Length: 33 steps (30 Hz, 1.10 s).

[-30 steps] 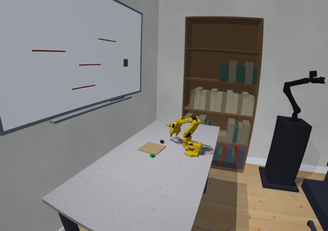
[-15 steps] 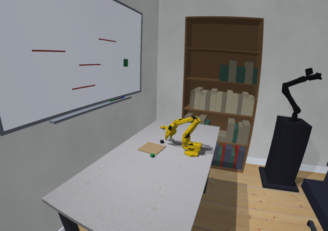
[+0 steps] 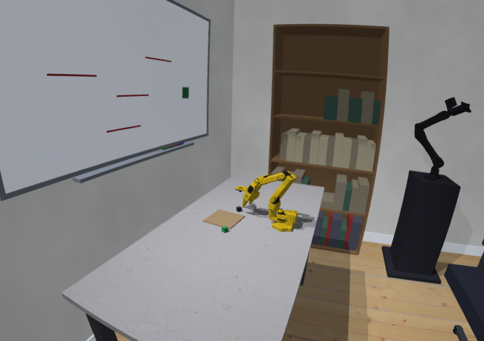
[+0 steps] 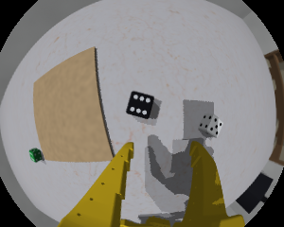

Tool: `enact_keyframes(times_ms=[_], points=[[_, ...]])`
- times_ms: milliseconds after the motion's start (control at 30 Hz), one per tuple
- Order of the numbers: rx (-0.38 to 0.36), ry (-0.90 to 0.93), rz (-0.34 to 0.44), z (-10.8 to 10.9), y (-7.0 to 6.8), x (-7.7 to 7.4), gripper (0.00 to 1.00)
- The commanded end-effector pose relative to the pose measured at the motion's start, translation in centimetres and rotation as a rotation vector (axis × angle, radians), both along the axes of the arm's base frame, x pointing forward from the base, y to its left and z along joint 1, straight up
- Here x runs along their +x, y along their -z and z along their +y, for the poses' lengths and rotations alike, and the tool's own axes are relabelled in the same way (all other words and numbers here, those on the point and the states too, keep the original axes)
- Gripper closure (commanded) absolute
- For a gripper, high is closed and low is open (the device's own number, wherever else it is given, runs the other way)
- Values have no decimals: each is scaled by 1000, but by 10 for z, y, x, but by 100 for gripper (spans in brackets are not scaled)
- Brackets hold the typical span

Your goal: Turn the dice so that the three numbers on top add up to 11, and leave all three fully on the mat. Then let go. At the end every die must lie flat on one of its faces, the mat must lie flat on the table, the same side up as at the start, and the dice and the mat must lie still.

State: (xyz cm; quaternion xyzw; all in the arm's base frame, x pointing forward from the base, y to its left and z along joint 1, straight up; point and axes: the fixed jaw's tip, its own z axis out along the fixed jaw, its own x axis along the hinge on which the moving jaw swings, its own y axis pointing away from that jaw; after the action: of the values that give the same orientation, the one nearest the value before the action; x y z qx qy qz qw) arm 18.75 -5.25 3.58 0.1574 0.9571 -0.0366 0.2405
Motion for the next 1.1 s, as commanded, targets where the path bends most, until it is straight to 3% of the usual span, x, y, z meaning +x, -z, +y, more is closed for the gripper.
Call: enact_keyframes(times_ms=[0,267,300,1067], points=[[-12,-2,-54,-1,-9,10,72],[-12,-2,-54,-1,-9,10,72],[-23,-3,-88,-3,-17,17,72],[-24,-3,-88,-3,-17,17,72]])
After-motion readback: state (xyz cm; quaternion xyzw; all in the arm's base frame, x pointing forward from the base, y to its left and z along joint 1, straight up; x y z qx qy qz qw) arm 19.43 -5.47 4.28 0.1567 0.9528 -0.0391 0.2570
